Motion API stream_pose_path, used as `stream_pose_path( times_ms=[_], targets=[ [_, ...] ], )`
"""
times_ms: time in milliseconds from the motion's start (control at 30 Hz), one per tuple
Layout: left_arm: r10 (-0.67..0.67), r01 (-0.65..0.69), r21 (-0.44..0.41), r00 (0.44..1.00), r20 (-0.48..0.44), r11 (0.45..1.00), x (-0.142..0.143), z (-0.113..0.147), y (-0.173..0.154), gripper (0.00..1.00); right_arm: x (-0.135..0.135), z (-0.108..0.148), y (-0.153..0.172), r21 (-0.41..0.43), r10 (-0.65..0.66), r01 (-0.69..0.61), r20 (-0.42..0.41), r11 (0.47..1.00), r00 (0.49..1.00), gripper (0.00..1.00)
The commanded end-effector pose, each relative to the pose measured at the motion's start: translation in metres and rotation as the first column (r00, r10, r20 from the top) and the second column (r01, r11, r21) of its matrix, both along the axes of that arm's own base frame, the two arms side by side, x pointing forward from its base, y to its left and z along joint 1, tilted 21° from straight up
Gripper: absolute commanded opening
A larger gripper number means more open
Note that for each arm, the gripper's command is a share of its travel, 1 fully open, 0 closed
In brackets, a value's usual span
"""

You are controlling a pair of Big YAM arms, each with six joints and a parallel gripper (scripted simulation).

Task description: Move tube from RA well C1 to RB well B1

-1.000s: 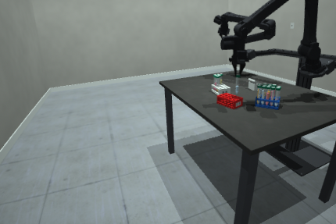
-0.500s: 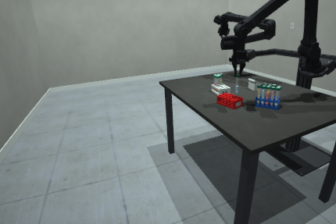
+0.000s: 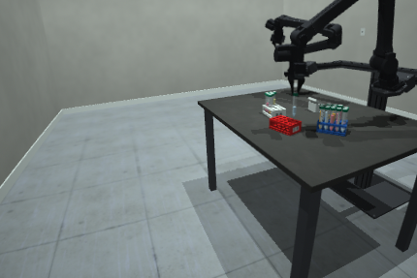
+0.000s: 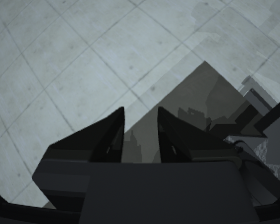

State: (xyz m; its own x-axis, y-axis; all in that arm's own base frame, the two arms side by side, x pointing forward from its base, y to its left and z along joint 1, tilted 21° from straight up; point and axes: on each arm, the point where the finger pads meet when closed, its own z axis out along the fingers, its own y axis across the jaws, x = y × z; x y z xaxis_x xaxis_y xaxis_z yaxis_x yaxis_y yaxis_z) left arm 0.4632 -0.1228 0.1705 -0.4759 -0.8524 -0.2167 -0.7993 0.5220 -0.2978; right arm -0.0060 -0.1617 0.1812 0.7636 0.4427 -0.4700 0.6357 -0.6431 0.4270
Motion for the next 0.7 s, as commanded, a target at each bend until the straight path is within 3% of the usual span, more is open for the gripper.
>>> stream_pose_path(
  times_ms=[0, 200, 667],
  targets=[
    [0.007, -0.007, -0.001, 1.000, -0.005, 1.000, 0.009, 0.001, 0.001, 0.00, 0.001, 0.016, -0.002, -0.033, 0.000, 0.000, 0.008, 0.999, 1.000, 0.30],
    [0.006, -0.006, 0.001, 1.000, -0.013, 1.000, 0.004, -0.012, 0.002, 0.00, 0.001, 0.016, -0.002, -0.033, 0.000, 0.000, 0.008, 0.999, 1.000, 0.30],
    [0.005, -0.005, 0.000, 1.000, -0.012, 1.000, 0.003, -0.016, -0.001, 0.00, 0.001, 0.016, -0.002, -0.033, 0.000, 0.000, 0.008, 0.999, 1.000, 0.30]
  ],
)
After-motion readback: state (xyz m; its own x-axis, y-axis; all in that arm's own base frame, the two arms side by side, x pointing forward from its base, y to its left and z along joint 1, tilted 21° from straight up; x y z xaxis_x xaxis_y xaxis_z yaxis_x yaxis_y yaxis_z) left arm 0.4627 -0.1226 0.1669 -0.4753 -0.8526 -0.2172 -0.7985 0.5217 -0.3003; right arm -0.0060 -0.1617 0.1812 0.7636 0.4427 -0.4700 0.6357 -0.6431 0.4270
